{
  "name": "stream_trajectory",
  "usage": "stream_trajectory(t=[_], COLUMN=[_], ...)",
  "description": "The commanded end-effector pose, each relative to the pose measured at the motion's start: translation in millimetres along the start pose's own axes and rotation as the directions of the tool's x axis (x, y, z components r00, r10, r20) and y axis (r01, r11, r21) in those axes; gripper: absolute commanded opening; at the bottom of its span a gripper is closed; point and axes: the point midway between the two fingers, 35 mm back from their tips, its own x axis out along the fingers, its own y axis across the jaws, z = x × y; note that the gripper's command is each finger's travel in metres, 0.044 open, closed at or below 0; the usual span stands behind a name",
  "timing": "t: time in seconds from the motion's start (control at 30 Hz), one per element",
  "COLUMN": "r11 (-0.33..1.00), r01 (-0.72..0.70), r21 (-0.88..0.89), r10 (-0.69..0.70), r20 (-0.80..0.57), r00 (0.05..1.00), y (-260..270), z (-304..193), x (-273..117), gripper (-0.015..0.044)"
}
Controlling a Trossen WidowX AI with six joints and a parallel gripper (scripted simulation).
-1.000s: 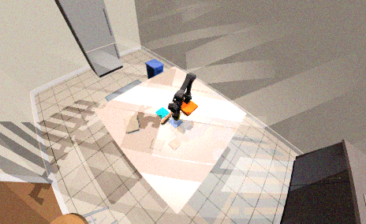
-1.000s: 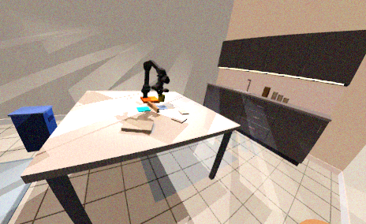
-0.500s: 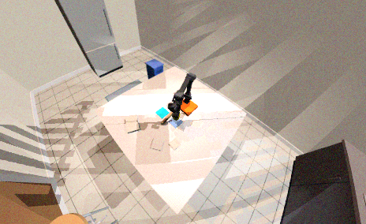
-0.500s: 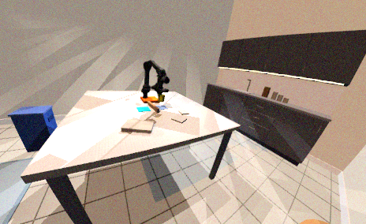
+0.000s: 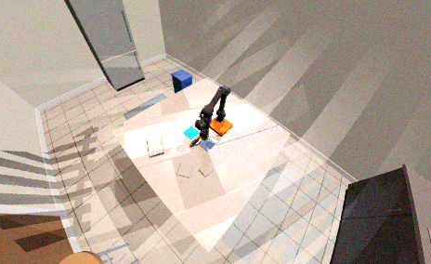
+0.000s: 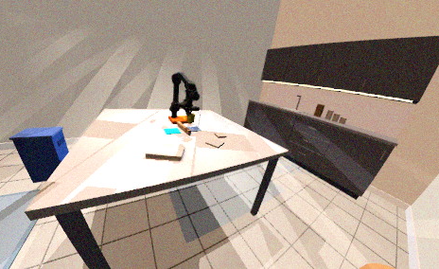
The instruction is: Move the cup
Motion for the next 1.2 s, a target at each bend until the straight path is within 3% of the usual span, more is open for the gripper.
stream_trajectory(t=[0.0,1.17], r11=[1.000,1.000], r01=[-0.006,-0.005], r21=[-0.002,-0.001], r10=[0.006,0.005], r20=[0.006,0.012], r00=[1.000,1.000], y=[-3.6,-29.7], z=[9.0,71.9], x=[-1.0,-3.0], gripper=[0.0000,0.0000])
